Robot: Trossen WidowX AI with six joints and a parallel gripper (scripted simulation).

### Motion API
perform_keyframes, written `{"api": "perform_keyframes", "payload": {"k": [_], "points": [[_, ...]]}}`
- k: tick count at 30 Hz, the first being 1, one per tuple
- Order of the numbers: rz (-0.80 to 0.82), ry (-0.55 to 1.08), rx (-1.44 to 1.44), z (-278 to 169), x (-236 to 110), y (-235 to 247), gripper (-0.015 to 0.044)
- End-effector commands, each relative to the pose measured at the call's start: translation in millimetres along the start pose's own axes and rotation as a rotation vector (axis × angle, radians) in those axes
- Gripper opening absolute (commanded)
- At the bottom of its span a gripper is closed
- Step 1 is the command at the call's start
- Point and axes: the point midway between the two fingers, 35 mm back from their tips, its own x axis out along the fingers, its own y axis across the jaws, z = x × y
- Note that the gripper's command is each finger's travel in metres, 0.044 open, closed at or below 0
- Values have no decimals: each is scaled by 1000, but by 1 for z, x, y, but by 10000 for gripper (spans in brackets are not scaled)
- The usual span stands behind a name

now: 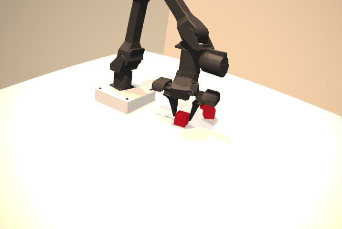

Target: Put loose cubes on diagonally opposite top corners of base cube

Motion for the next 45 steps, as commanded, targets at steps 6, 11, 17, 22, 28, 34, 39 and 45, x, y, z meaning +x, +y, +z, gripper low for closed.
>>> {"api": "perform_keyframes", "payload": {"k": [6,11,17,22,28,34,39,45], "points": [[-3,1,3,0,-3,0,105],[-2,1,3,1,-18,3,105],[-2,1,3,1,-36,5,105],[-2,1,3,1,-52,6,105],[-2,1,3,1,-71,5,105],[-2,1,3,1,-90,3,105],[-2,1,3,0,-106,0,105],[-2,1,-59,-2,-108,2,105]]}}
